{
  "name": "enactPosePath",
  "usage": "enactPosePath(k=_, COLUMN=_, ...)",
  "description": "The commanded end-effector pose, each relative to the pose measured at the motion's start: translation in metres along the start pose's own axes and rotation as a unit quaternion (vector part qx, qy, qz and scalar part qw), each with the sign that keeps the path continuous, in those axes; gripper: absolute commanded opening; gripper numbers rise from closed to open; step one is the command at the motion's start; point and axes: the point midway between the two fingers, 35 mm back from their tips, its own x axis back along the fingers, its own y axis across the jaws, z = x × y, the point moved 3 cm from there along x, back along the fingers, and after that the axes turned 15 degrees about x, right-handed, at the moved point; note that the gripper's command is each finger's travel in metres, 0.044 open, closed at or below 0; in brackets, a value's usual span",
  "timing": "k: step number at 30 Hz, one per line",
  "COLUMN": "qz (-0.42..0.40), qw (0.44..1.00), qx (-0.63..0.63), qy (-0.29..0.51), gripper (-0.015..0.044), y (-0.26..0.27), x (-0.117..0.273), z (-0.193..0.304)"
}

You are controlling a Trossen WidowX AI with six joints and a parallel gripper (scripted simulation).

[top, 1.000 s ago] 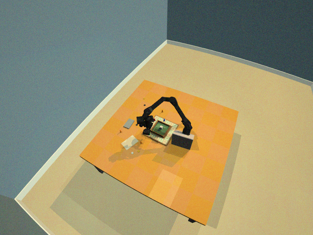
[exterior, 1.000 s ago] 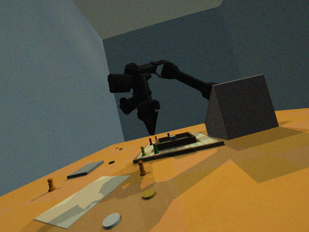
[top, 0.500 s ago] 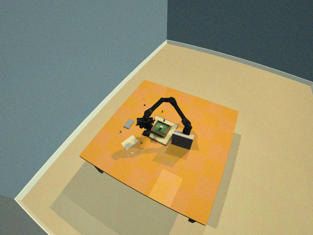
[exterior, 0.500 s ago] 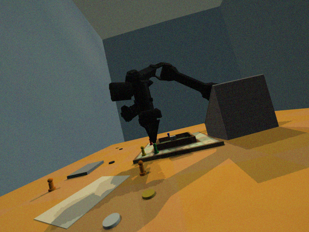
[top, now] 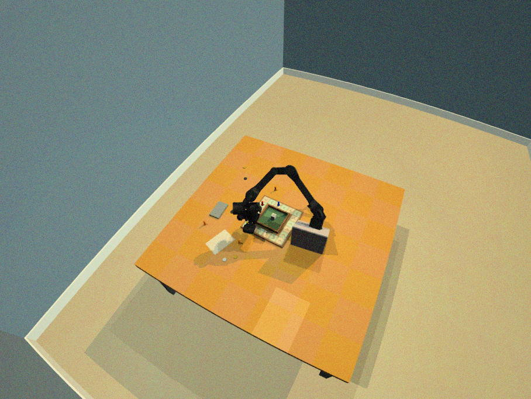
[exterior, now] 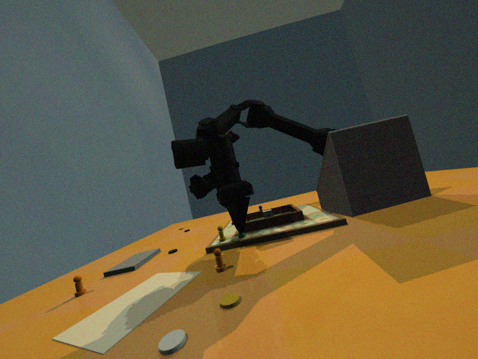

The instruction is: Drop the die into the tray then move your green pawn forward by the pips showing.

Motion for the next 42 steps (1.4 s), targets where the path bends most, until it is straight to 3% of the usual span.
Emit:
enactPosePath(k=1, qz=0.003, qw=1.000, qx=0.005, qy=0.002, gripper=0.0200, y=0.002, x=-0.006, z=0.001)
enactPosePath(k=2, qz=0.003, qw=1.000, qx=0.005, qy=0.002, gripper=0.0200, y=0.002, x=-0.006, z=0.001)
enactPosePath(k=7, qz=0.003, qw=1.000, qx=0.005, qy=0.002, gripper=0.0069, y=0.002, x=-0.006, z=0.001)
enactPosePath(k=17, qz=0.003, qw=1.000, qx=0.005, qy=0.002, gripper=0.0002, y=0.002, x=-0.006, z=0.001)
enactPosePath(k=21, qz=0.003, qw=1.000, qx=0.005, qy=0.001, gripper=0.0000, y=0.002, x=0.003, z=-0.001)
enactPosePath(k=38, qz=0.000, qw=1.000, qx=0.005, qy=0.001, gripper=0.0000, y=0.005, x=0.117, z=0.000)
enactPosePath(k=42, qz=0.001, qw=1.000, qx=0.005, qy=0.001, gripper=0.0000, y=0.005, x=0.122, z=0.001)
